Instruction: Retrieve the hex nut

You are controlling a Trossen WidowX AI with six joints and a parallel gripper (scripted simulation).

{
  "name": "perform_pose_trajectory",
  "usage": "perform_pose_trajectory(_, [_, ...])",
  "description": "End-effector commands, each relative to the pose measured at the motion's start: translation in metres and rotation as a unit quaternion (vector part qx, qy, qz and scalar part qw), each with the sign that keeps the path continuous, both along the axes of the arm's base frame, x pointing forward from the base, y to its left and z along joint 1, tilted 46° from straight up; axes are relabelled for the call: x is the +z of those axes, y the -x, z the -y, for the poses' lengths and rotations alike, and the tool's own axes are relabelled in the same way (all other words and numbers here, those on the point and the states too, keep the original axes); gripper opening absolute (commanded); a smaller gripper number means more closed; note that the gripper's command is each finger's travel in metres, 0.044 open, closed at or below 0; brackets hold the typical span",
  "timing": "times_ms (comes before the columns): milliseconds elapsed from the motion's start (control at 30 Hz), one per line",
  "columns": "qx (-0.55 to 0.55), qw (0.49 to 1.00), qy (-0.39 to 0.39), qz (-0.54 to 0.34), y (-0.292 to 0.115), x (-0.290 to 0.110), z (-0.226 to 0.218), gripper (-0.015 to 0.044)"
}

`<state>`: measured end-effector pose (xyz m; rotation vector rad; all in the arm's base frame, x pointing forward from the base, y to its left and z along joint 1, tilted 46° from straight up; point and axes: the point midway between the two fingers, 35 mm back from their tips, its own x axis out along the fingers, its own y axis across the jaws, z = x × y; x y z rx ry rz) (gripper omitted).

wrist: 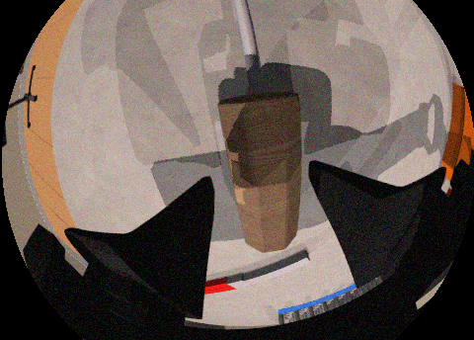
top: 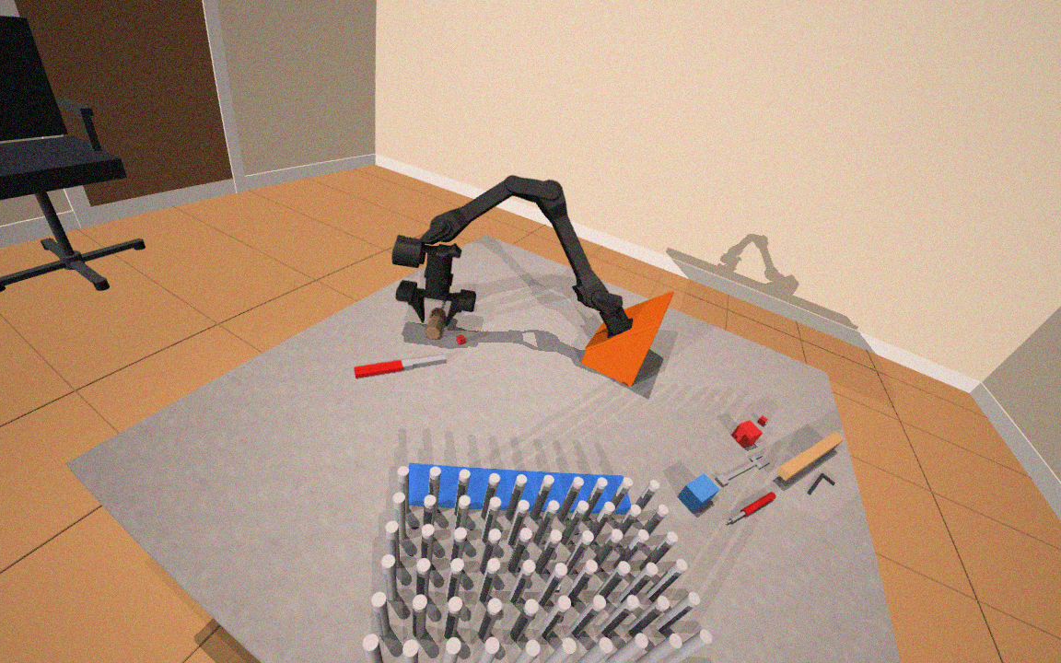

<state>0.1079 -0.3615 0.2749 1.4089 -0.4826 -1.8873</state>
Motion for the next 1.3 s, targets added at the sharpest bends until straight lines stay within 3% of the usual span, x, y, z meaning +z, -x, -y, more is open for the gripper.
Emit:
perform_pose_trajectory(0, [0.003, 1.0, -0.003, -0.002, 0.001, -0.007, 0.005, 0.028])
perform_pose_trajectory(100, [0.003, 1.0, -0.003, -0.002, 0.001, -0.009, 0.006, 0.028])
perform_pose_trajectory(233, [0.003, 1.0, -0.003, -0.002, 0.001, -0.009, 0.006, 0.0175])
perform_pose_trajectory(467, [0.003, 1.0, -0.003, -0.002, 0.001, -0.009, 0.006, 0.0128])
perform_pose_trajectory(633, [0.001, 1.0, -0.004, -0.001, -0.004, 0.012, -0.015, 0.0])
perform_pose_trajectory(967, [0.007, 1.0, -0.005, -0.008, -0.006, 0.031, -0.037, 0.0])
perform_pose_trajectory(1267, [0.106, 0.987, -0.026, -0.114, -0.007, 0.029, -0.034, 0.0])
